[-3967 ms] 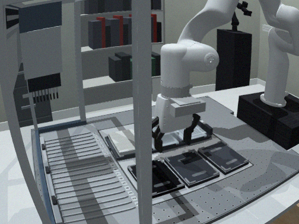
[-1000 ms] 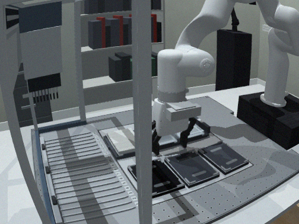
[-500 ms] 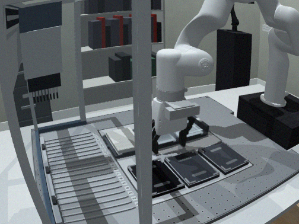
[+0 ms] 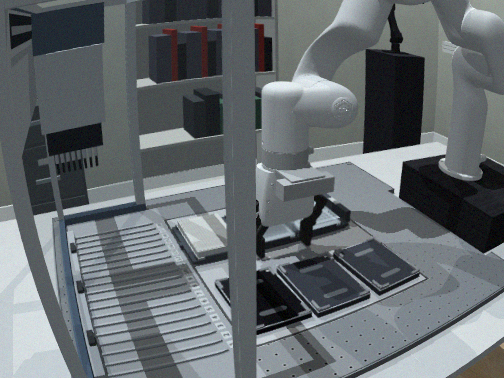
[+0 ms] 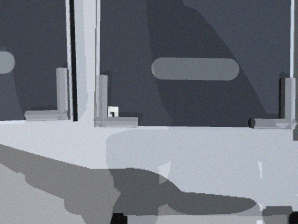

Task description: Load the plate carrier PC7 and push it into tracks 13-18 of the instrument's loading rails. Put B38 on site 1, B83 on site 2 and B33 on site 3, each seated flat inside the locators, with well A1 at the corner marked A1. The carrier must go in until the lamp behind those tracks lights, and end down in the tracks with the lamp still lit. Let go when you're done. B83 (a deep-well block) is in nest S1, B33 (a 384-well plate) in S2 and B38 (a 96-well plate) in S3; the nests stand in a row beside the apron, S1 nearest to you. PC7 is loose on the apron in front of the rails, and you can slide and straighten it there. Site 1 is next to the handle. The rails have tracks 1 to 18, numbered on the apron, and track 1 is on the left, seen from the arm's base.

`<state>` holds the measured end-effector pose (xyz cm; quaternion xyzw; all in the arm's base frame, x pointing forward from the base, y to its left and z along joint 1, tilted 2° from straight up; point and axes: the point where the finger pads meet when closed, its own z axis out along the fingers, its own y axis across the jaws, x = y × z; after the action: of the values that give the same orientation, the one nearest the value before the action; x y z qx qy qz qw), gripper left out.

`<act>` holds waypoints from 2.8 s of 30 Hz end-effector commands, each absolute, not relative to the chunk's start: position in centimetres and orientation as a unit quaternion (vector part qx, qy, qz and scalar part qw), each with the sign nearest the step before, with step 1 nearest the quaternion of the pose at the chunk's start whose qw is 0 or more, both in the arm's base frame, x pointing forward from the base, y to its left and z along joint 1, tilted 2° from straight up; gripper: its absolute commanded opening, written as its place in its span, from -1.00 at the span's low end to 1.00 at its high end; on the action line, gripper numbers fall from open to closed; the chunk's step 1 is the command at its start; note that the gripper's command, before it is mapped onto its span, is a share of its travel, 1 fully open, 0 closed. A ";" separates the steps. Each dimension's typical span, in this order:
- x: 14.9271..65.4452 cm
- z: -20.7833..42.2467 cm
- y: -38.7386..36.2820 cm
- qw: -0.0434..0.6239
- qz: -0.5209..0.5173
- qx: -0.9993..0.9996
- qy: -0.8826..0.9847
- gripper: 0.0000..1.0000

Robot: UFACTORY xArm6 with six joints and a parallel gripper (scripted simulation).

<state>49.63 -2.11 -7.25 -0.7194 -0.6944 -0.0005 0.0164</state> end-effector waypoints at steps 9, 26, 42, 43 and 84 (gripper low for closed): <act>49.8 -7.1 -2.6 0.014 -0.002 -0.719 -0.694 1.00; 49.8 -7.1 -3.4 0.014 -0.002 -0.719 -0.694 1.00; 49.8 -7.1 -4.1 0.014 -0.002 -0.719 -0.694 1.00; 49.8 -7.1 -4.2 0.014 -0.002 -0.719 -0.694 1.00; 49.7 -7.2 -6.0 0.014 -0.002 -0.719 -0.694 1.00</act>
<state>49.50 -5.81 -7.34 -0.7194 -0.6944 -0.0005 0.0164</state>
